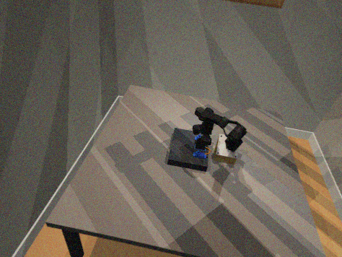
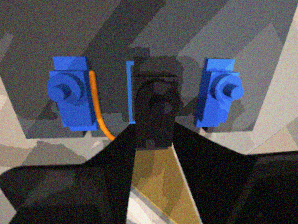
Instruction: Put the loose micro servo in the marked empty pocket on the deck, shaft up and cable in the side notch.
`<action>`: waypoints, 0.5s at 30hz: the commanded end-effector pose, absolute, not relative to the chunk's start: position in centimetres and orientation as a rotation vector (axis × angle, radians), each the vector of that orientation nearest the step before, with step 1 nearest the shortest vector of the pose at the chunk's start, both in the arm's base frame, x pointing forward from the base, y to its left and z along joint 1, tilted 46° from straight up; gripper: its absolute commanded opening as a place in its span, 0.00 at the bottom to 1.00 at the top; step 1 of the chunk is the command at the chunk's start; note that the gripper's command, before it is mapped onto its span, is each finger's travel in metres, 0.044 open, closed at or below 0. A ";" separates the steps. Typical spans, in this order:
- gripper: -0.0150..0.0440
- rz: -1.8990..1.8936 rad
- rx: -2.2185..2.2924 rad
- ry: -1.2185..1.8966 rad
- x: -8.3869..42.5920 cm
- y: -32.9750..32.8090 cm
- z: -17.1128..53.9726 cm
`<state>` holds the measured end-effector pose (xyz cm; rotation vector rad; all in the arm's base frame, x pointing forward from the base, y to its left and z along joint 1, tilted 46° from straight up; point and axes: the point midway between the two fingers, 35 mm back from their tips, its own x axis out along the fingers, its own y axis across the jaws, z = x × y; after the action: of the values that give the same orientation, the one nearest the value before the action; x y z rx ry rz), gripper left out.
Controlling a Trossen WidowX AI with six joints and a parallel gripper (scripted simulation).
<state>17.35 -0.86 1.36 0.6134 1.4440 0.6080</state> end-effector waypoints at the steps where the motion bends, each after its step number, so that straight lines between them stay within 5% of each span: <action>1: 0.25 0.607 0.620 1.443 17.3 -0.5 1.1; 15: 0.25 0.607 0.620 1.443 17.4 -0.4 0.9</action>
<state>17.16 -0.68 1.22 0.6232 1.4503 0.6038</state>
